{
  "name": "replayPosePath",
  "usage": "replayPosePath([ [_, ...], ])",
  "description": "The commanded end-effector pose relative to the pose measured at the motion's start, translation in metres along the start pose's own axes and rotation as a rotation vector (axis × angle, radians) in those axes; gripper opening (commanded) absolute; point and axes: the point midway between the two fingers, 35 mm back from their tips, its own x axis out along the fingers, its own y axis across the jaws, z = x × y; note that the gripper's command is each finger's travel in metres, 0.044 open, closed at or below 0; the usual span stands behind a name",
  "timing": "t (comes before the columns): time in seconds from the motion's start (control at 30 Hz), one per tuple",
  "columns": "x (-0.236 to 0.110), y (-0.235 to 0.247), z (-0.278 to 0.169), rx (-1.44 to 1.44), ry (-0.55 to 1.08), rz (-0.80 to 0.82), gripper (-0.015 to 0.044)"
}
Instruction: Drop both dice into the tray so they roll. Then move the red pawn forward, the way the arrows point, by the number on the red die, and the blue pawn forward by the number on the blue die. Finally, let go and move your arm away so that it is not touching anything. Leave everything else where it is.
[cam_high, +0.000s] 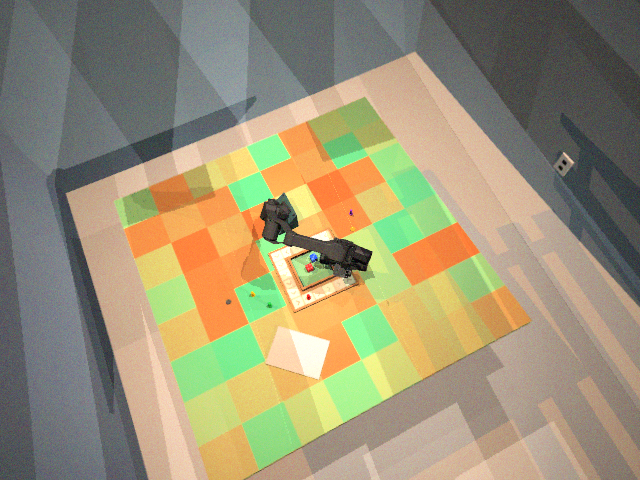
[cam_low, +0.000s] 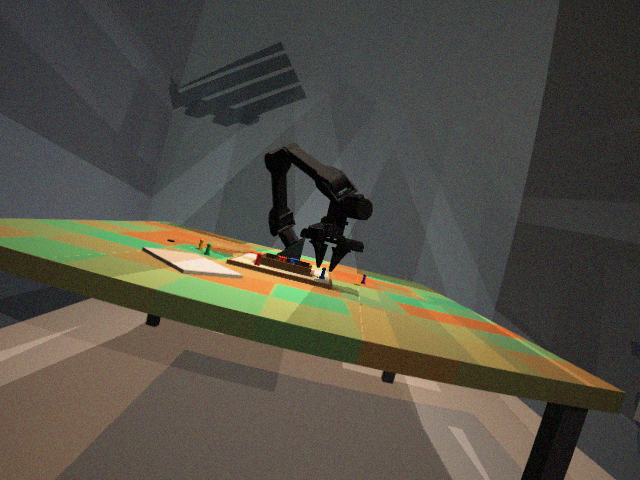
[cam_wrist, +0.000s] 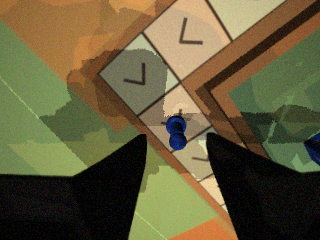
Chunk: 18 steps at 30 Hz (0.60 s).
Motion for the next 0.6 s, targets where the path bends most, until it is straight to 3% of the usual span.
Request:
replayPosePath([
  [0.0, 0.008, -0.001, 0.000, -0.005, -0.002, -0.005, 0.0200],
  [0.27, 0.019, -0.001, -0.001, -0.005, -0.003, -0.005, 0.0200],
  [0.47, 0.019, -0.001, -0.001, -0.005, -0.003, -0.005, 0.0043],
  [0.57, 0.019, -0.001, -0.001, -0.005, -0.003, -0.005, 0.0023],
])
